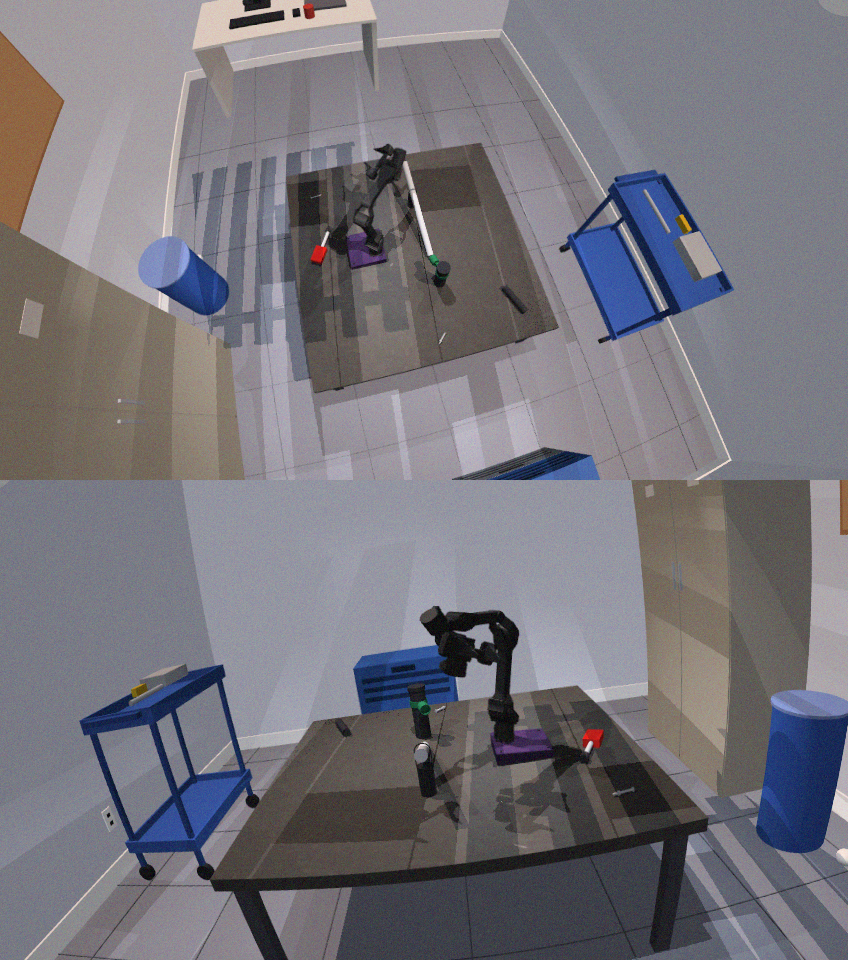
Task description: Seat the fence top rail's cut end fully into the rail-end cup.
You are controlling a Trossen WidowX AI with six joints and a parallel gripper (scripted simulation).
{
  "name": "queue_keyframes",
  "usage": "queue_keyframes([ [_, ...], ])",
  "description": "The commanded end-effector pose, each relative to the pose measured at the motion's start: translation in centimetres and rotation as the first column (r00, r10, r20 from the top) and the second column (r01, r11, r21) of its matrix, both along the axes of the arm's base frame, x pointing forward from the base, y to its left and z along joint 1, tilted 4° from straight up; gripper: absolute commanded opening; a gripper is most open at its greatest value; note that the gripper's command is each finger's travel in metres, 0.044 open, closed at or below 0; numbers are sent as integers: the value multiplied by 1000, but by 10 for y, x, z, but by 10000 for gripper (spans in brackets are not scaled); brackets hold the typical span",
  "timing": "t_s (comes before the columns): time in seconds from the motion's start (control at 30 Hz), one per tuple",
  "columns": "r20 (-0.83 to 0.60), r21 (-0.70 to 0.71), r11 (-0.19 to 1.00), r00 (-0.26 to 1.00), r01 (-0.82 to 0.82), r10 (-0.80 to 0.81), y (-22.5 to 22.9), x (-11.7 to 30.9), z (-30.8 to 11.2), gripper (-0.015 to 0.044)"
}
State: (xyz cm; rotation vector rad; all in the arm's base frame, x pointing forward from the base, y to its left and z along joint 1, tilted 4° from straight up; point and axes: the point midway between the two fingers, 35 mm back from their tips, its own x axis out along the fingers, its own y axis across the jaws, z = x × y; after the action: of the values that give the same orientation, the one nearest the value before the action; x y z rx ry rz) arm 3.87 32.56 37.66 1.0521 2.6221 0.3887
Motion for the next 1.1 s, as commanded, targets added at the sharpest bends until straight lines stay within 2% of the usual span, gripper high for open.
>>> queue_keyframes([
  [0.0,12,5,1000,1000,9,-9,0,2,-1,426],
  [0.1,187,64,990,973,123,-133,-2,35,-17,440],
  [0.23,490,138,958,824,250,-286,-17,91,-46,440],
  [0.3,628,154,946,710,285,-317,-31,118,-60,440],
  [0.47,801,142,939,522,313,-295,-58,154,-80,440],
  [0.77,977,12,945,199,327,-81,-121,203,-113,440],
  [1.07,960,-253,911,-30,326,278,-199,232,-141,440],
])
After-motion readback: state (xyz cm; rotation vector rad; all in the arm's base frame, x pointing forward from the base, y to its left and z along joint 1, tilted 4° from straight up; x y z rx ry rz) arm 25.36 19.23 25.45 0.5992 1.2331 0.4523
